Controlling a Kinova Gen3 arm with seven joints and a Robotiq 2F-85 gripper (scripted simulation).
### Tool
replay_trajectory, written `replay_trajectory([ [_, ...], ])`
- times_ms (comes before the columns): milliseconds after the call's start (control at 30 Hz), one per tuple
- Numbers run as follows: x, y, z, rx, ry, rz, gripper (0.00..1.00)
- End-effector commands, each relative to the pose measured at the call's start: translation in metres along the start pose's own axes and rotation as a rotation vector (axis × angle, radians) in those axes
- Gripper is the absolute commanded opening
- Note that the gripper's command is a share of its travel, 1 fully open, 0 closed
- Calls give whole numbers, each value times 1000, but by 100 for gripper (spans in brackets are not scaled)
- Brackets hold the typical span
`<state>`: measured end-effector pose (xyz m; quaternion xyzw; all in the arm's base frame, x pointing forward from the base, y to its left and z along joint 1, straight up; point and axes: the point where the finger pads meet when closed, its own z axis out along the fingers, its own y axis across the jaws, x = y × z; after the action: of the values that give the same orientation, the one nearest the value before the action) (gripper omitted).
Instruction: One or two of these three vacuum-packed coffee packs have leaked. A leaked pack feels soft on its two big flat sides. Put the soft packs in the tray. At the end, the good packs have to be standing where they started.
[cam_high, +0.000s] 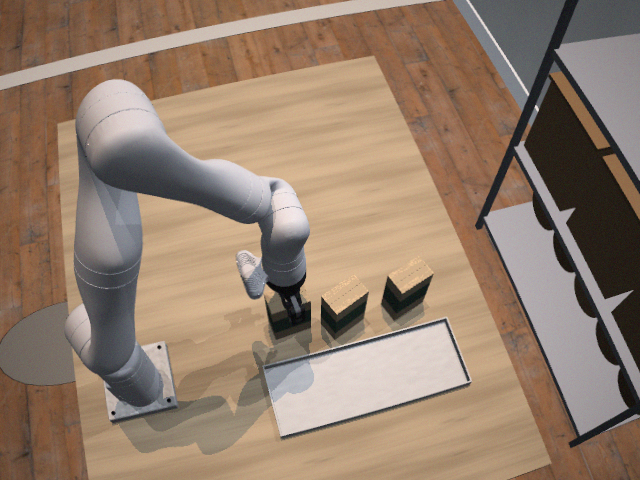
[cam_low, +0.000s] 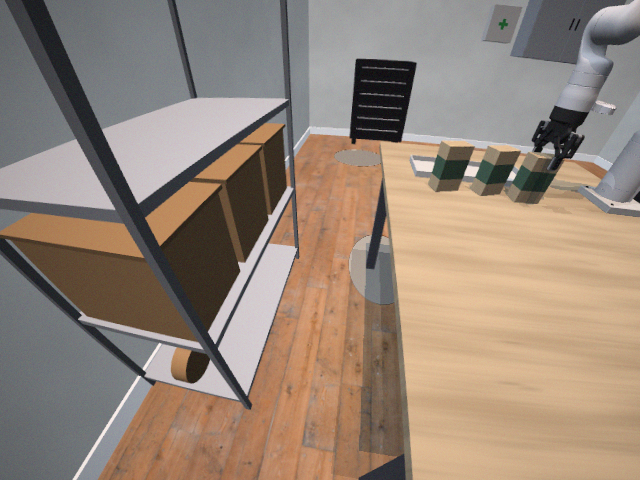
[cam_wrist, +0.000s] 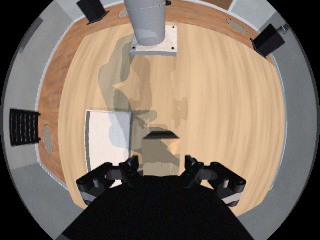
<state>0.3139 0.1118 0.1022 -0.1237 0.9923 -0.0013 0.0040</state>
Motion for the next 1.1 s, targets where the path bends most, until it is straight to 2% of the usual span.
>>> replay_trajectory([
  [0, 0, 0, 0, 0, 0, 0, 82],
  [1000, 0, 0, 0, 0, 0, 0, 82],
  [1033, 0, 0, 0, 0, 0, 0, 24],
  [1067, 0, 0, 0, 0, 0, 0, 24],
])
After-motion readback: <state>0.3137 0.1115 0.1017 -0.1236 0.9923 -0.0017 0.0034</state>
